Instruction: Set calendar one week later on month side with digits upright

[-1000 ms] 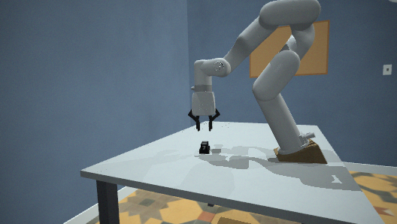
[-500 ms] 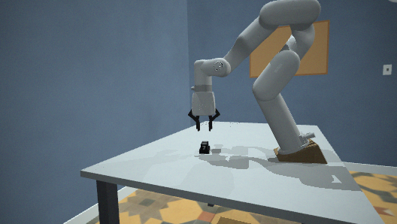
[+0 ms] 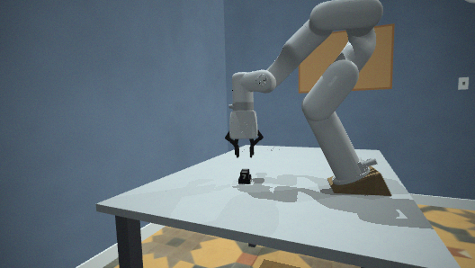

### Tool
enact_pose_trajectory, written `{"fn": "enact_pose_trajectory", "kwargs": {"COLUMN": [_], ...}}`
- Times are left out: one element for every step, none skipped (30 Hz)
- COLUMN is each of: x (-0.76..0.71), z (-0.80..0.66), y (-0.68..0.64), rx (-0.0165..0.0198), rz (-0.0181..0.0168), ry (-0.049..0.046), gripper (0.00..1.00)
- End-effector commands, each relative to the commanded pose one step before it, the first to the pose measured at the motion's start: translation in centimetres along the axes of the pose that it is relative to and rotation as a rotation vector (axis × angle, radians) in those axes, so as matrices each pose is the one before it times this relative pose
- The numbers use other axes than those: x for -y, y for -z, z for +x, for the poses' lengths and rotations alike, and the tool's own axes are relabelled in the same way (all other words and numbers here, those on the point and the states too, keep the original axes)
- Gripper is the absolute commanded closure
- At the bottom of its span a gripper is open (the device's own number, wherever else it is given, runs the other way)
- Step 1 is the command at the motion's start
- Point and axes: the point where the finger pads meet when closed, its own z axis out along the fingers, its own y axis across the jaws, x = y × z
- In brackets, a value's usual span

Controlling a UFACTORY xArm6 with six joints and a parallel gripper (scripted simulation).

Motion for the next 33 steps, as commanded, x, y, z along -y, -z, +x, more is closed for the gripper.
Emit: {"fn": "enact_pose_trajectory", "kwargs": {"x": [0.119, 0.001, 0.001, 0.000, 0.000, 0.000, 0.000, 0.001, 0.001, 0.000, 0.000, 0.002, 0.001, 0.000, 0.002, 0.001, 0.000, 0.002, 0.001, 0.000, 0.002, 0.001, 0.000, 0.000, 0.000, 0.002, 0.001, 0.000, 0.002, 0.001, 0.000, 0.000, 0.002], "z": [0.008, -0.001, -0.001, -0.001, -0.002, 0.000, 0.000, -0.001, -0.002, -0.002, -0.002, -0.002, -0.002, -0.002, -0.002, -0.002, -0.002, -0.002, -0.002, -0.002, -0.002, -0.002, 0.000, 0.000, -0.002, -0.002, -0.002, -0.002, -0.002, -0.002, -0.002, -0.001, -0.001], "y": [-0.157, -0.094, -0.102, -0.111, -0.119, 0.000, 0.000, -0.125, -0.132, -0.138, -0.144, -0.148, -0.153, -0.156, -0.158, -0.161, -0.162, -0.162, -0.162, -0.162, -0.159, -0.158, 0.000, 0.000, -0.155, -0.151, -0.147, -0.143, -0.137, -0.132, -0.126, -0.119, -0.112], "rx": [-0.00043, 0.00000, 0.00000, 0.00000, 0.00000, 0.00000, 0.00000, 0.00000, 0.00000, 0.00000, 0.00000, 0.00000, 0.00000, 0.00000, 0.00000, 0.00000, 0.00000, 0.00000, 0.00000, 0.00000, 0.00000, 0.00000, 0.00000, 0.00000, 0.00000, 0.00000, 0.00000, 0.00000, 0.00000, 0.00000, 0.00000, 0.00000, 0.00000], "rz": [0.00305, 0.00000, 0.00000, 0.00000, 0.00000, 0.00000, 0.00000, 0.00000, 0.00000, 0.00000, 0.00000, 0.00000, 0.00000, 0.00000, 0.00000, 0.00000, 0.00000, 0.00000, 0.00000, 0.00000, 0.00000, 0.00000, 0.00000, 0.00000, 0.00000, 0.00000, 0.00000, 0.00000, 0.00000, 0.00000, 0.00000, 0.00000, 0.00000], "ry": [0.00000, 0.00000, 0.00000, 0.00000, 0.00000, 0.00000, 0.00000, 0.00000, 0.00000, 0.00000, 0.00000, 0.00000, 0.00000, 0.00000, 0.00000, 0.00000, 0.00000, 0.00000, 0.00000, 0.00000, 0.00000, 0.00000, 0.00000, 0.00000, 0.00000, 0.00000, 0.00000, 0.00000, 0.00000, 0.00000, 0.00000, 0.00000, 0.00000], "gripper": [0.53, 0.53, 0.53, 0.53, 0.53, 0.53, 0.53, 0.53, 0.53, 0.53, 0.53, 0.53, 0.53, 0.53, 0.53, 0.53, 0.53, 0.53, 0.53, 0.53, 0.53, 0.53, 0.53, 0.53, 0.53, 0.53, 0.53, 0.53, 0.53, 0.53, 0.53, 0.53, 0.53]}}
